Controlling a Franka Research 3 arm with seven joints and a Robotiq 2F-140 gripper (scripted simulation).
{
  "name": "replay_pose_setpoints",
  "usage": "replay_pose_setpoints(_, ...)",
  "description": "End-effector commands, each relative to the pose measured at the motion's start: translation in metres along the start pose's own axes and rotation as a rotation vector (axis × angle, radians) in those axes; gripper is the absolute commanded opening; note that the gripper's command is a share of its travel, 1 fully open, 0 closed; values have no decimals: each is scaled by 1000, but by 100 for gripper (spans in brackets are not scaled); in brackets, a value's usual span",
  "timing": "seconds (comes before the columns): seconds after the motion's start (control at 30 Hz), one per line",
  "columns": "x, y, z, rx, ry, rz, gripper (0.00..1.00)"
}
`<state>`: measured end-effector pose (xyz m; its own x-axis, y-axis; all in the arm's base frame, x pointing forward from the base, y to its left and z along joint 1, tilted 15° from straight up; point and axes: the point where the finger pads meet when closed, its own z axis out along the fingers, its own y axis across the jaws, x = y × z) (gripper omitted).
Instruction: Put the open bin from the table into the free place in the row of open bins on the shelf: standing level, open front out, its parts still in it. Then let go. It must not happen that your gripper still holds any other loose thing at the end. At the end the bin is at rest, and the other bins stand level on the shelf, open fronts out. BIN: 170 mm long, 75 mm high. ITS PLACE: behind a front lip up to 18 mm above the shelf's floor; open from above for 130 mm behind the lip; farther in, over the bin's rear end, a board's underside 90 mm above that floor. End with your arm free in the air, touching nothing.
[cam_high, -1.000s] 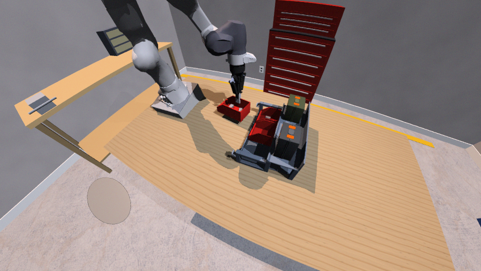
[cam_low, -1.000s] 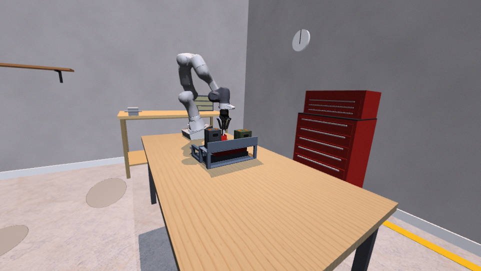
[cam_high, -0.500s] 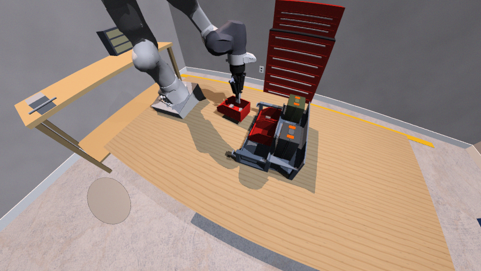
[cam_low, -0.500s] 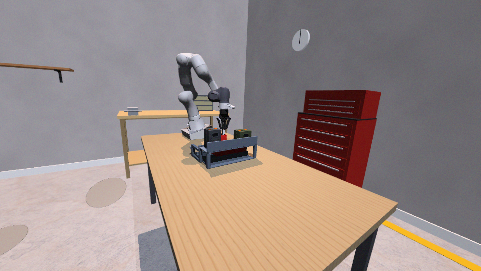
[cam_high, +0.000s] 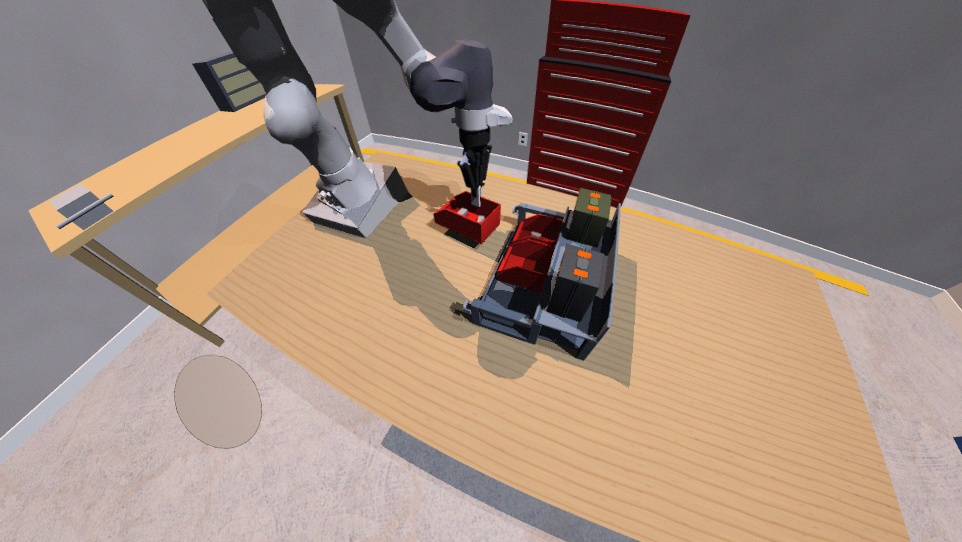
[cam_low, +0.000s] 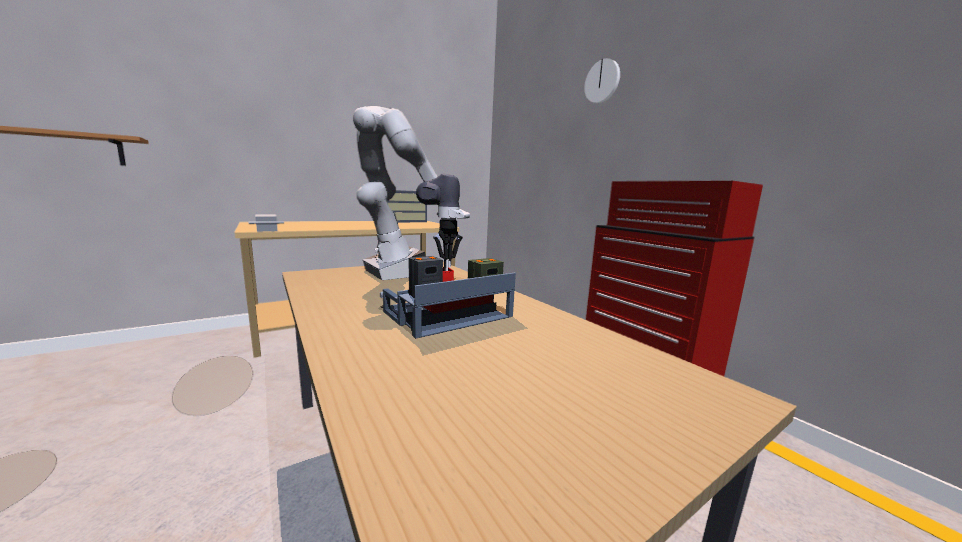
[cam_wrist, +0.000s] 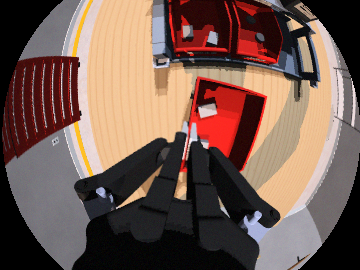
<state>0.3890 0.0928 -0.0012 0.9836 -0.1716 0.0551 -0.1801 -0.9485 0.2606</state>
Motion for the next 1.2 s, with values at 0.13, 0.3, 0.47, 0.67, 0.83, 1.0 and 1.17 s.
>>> replay_pose_setpoints(0.13,0,3,-1,1,2,-5,0)
replay_pose_setpoints(0.3,1,8,-1,1,2,-10,0)
replay_pose_setpoints(0.47,2,12,-1,1,2,-15,0)
replay_pose_setpoints(0.67,4,23,-1,1,2,-26,0)
replay_pose_setpoints(0.83,6,35,-1,1,2,-39,0)
replay_pose_setpoints(1.0,7,44,0,1,2,-47,0)
replay_pose_setpoints(1.17,10,60,0,1,2,-64,0)
